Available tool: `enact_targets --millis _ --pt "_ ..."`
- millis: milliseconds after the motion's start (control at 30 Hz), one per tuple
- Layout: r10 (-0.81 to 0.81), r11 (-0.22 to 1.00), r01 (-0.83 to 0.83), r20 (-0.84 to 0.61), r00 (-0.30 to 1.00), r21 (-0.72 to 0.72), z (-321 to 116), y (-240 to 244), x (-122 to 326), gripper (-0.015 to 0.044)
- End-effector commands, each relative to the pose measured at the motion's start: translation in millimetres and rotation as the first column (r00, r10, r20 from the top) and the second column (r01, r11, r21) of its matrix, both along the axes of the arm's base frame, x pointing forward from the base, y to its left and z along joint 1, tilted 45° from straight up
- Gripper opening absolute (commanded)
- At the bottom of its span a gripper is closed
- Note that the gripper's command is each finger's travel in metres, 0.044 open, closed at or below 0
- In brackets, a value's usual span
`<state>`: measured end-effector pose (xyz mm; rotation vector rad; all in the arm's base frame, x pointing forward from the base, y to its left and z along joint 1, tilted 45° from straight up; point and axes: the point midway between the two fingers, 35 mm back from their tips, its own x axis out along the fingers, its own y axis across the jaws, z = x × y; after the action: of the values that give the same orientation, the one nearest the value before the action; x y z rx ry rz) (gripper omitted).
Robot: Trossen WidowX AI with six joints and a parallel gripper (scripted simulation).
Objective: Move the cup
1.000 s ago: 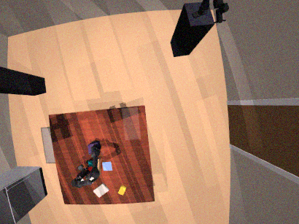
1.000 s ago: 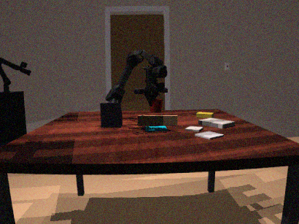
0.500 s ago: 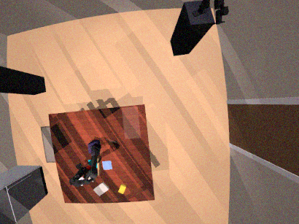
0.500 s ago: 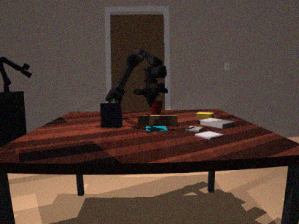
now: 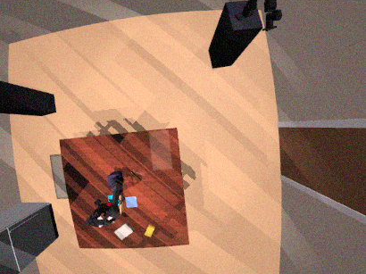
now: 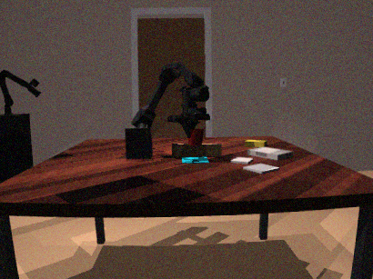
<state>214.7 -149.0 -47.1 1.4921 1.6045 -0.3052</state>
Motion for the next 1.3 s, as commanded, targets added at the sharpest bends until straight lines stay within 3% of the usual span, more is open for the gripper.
enact_targets --millis 0,1267 --pt "-0.002 1.0 0.002 -0.01 1.0 0.015 -7.5 8.7 -0.9 0.0" --pt "-0.002 1.0 0.002 -0.008 1.0 0.017 -44.8 46.1 3.9 0.0"
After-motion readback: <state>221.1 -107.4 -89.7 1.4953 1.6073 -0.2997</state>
